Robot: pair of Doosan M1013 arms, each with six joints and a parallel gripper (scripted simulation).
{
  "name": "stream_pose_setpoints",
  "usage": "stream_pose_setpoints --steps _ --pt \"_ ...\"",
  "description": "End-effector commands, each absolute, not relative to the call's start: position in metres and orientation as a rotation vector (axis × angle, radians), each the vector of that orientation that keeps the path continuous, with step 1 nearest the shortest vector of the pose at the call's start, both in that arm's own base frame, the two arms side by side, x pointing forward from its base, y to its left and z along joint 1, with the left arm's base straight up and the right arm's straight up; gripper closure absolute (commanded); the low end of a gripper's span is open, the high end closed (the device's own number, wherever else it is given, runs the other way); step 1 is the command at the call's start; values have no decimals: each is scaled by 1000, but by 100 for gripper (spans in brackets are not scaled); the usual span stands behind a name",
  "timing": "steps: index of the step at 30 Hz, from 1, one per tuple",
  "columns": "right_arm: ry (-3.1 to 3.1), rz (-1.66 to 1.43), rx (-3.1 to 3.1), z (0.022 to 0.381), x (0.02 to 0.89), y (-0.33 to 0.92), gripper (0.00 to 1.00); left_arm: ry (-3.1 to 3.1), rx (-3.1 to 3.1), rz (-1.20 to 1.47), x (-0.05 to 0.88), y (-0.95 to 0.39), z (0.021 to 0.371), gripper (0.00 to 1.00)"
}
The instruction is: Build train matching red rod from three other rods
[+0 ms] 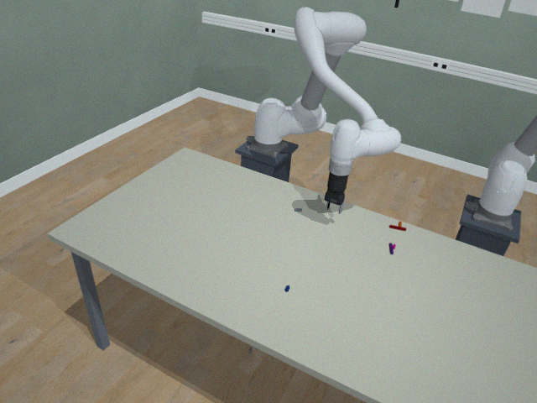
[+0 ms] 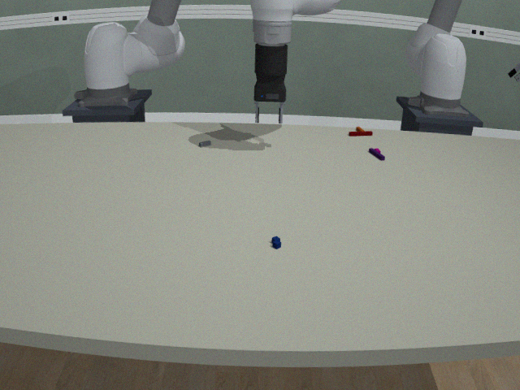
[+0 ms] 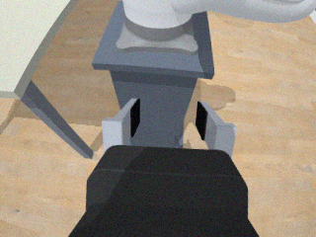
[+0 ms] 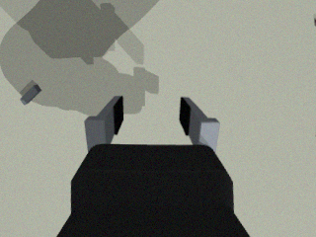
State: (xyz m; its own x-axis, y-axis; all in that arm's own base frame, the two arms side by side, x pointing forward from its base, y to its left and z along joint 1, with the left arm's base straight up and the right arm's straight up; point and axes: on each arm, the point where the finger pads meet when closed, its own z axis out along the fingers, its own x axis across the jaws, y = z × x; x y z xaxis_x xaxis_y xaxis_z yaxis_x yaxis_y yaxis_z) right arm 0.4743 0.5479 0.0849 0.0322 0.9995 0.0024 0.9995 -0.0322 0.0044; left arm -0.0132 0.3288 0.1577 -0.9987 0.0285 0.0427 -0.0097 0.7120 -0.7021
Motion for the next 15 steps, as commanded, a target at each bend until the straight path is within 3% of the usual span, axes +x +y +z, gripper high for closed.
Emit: stream_pose_setpoints --steps 1,15 --pt "2179 -3 2266 85 466 589 0 -2863 -12 1184 -13 325 159 0" --pt "2179 -3 2266 84 425 706 0 -2863 -12 1184 -13 325 159 0"
